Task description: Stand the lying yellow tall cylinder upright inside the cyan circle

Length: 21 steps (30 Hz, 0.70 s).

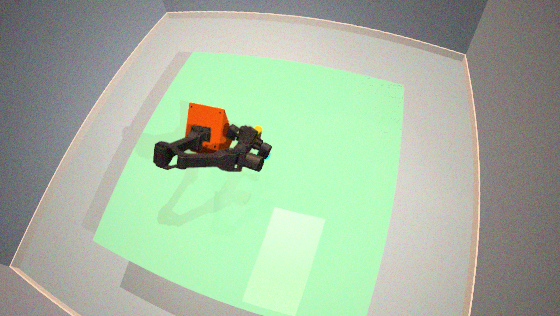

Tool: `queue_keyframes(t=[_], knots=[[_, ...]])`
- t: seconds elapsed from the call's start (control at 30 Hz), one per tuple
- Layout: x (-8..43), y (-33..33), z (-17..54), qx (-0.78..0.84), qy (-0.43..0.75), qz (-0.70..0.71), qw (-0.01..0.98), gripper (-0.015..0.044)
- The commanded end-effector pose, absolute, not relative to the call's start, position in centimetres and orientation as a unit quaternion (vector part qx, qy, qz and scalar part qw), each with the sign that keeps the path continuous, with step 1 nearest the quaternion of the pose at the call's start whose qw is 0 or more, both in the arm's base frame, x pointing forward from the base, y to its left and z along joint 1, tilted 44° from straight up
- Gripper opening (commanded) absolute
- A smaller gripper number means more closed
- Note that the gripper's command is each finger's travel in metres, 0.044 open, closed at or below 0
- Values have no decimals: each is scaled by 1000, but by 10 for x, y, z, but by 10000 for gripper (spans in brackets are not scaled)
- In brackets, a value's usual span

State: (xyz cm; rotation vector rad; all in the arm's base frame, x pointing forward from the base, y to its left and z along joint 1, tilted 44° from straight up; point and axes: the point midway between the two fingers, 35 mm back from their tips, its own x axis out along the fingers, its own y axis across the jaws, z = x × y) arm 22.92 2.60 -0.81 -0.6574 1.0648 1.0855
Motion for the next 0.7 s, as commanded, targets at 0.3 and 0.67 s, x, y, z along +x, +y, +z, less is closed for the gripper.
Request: queue_keyframes(t=[0.3,0.67], knots=[[231,26,-2,-294,425,492,701,105],[232,24,2,-298,386,494,720,105]])
